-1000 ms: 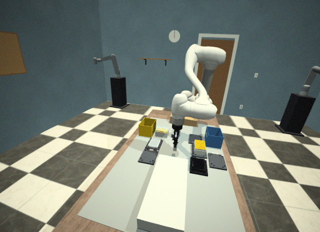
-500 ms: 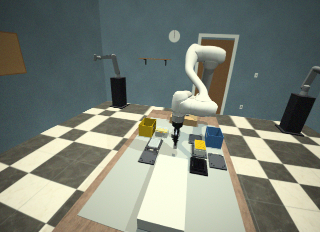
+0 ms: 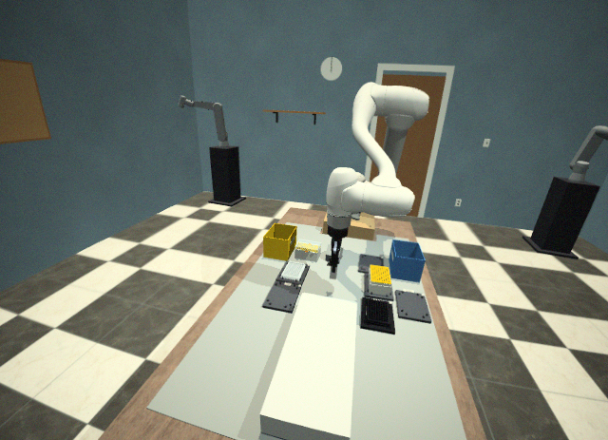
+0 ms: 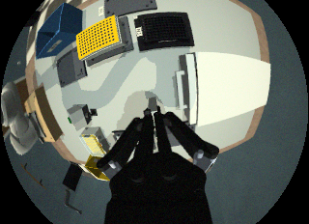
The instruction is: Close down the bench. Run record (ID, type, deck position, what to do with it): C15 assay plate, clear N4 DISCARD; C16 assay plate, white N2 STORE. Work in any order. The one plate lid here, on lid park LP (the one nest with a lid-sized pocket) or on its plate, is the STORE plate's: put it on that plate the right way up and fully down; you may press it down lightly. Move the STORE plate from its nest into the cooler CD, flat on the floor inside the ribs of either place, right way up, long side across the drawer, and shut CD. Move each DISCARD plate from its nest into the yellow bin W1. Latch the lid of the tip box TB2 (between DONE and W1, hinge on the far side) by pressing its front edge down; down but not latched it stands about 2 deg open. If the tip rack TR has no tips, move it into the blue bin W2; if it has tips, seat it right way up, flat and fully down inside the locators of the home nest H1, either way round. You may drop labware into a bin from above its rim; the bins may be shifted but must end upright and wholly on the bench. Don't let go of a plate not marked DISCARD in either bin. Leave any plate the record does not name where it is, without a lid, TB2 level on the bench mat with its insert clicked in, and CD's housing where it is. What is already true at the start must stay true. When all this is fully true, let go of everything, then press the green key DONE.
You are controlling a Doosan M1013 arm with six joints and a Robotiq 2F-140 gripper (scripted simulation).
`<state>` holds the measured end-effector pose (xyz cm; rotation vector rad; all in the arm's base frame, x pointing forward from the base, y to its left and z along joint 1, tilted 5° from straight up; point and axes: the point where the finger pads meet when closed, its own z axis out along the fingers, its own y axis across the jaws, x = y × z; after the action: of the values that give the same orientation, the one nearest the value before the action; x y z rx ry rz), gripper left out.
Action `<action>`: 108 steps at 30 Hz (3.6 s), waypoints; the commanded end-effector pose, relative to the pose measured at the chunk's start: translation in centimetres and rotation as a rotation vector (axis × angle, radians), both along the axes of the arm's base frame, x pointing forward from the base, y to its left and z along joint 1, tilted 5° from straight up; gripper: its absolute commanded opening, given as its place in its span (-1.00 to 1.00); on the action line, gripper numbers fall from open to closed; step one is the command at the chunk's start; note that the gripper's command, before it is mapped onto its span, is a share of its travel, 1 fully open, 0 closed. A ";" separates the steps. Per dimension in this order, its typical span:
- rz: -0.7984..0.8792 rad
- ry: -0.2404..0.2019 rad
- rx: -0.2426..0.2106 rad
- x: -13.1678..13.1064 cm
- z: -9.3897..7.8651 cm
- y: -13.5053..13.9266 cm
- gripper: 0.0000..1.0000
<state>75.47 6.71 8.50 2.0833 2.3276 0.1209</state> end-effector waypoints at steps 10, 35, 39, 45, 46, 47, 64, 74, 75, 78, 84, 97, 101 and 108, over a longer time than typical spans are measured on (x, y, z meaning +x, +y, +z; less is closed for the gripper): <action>0.000 0.000 0.000 -0.1 1.4 -0.1 -1.00; -0.299 0.014 0.019 -1.7 2.4 -3.4 0.33; -0.366 0.017 0.023 -2.0 2.4 -4.1 0.33; -0.565 0.027 0.036 -3.0 2.4 -6.3 0.33; -0.598 0.028 0.038 -3.2 2.4 -6.7 0.33; -0.631 0.030 0.040 -3.3 2.4 -7.0 0.33; -1.130 0.054 0.072 -5.8 2.4 -12.5 0.33; -1.396 0.066 0.089 -7.2 2.4 -15.4 0.33; -1.429 0.068 0.091 -7.3 2.5 -15.7 0.33; -1.529 0.073 0.097 -7.8 2.5 -16.8 0.33; -1.595 0.076 0.101 -8.8 2.5 -19.0 0.33; -1.595 0.076 0.101 -9.5 2.5 -20.4 0.33; -1.595 0.076 0.101 -9.5 2.2 -20.4 0.33; -1.595 0.076 0.101 -9.4 1.5 -20.4 0.33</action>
<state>66.02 -13.71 10.29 3.1820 0.1300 0.1034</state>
